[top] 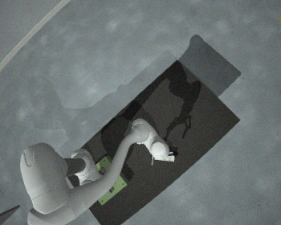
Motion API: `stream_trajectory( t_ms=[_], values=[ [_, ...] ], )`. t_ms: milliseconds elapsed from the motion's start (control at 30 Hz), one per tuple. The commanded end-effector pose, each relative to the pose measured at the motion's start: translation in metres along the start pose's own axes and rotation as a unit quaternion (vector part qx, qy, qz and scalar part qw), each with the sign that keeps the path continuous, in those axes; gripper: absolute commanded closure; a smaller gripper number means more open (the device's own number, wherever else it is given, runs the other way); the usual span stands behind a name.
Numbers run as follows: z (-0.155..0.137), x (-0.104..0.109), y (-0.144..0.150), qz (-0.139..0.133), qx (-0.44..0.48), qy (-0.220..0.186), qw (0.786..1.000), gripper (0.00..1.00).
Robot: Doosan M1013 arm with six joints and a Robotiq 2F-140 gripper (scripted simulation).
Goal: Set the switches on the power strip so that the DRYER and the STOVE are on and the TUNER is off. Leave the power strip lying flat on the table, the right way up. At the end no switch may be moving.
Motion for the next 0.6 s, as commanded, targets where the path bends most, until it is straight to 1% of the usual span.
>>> stream_trajectory(
  t_ms=[0,267,300,333,400,433,467,500,533,567],
  values=[
    [0.000,0.000,0.000,0.000,0.000,0.000,1.000,0.00],
    [0.000,0.000,0.000,0.000,0.000,0.000,1.000,0.00],
    [0.001,0.000,0.000,0.000,-0.005,-0.001,1.000,0.00],
    [0.006,0.003,0.003,-0.004,-0.034,-0.008,0.999,0.00],
    [0.006,0.003,0.003,-0.004,-0.034,-0.008,0.999,0.00],
    [0.015,0.007,0.007,-0.010,-0.094,-0.023,0.995,0.00],
    [0.027,0.014,0.013,-0.019,-0.167,-0.040,0.985,0.00],
    [0.027,0.014,0.013,-0.020,-0.174,-0.042,0.984,0.00],
    [0.039,0.022,0.019,-0.024,-0.193,-0.047,0.980,0.00],
    [0.039,0.022,0.019,-0.028,-0.224,-0.054,0.973,0.00]
  ],
)
Point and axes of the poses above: the point where the finger pads meet when closed, its own x axis back along the fingers, its own y axis across the jaws, z = x × y, the point moved 3 cm from there along x, back along the fingers, and after that the axes turned 15 degrees about x, right-handed, at the moved point
